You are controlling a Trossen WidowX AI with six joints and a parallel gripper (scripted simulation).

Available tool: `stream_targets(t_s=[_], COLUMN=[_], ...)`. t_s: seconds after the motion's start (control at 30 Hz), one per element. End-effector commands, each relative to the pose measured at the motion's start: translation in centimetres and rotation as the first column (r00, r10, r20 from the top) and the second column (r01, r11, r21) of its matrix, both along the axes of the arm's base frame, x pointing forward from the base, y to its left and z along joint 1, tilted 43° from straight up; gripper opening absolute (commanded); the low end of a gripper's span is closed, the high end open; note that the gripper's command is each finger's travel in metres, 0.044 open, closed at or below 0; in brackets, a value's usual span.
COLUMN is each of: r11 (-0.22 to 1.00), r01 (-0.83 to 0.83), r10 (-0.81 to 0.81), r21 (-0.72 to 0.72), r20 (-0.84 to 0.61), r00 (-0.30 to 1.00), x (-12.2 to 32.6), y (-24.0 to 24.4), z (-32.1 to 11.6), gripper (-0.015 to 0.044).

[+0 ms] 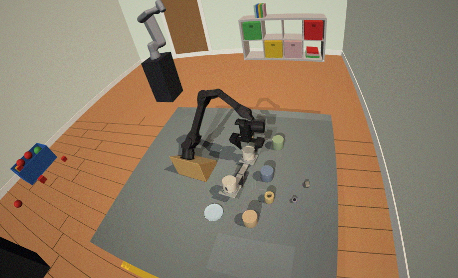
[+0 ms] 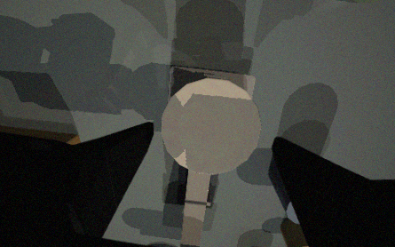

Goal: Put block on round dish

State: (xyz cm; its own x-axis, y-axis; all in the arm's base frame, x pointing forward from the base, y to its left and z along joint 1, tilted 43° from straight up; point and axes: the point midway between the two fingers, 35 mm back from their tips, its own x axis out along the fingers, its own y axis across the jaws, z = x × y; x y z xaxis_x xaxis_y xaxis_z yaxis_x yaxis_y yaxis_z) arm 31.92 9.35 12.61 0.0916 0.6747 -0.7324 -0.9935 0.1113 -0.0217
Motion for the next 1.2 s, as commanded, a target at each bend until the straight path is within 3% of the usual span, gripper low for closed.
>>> stream_targets(t_s=[0.0,0.73,0.83,1.17], r11=[1.0,1.0,1.0,1.0], r01=[-0.001,-0.001,-0.001,-0.001], r10=[0.001,0.001,0.001,0.001], r21=[-0.003,0.001,0.001,0.001], r20=[-0.01,-0.009,-0.009,-0.009], r00=[1.0,1.0,1.0,1.0], x=[0.0,0.1,0.1,0.1], y=[0.6,2.9,2.9,2.9], z=[-0.8,-3.1,-3.1,-3.1], gripper=[0.044,0.044,0.0361,0.0275])
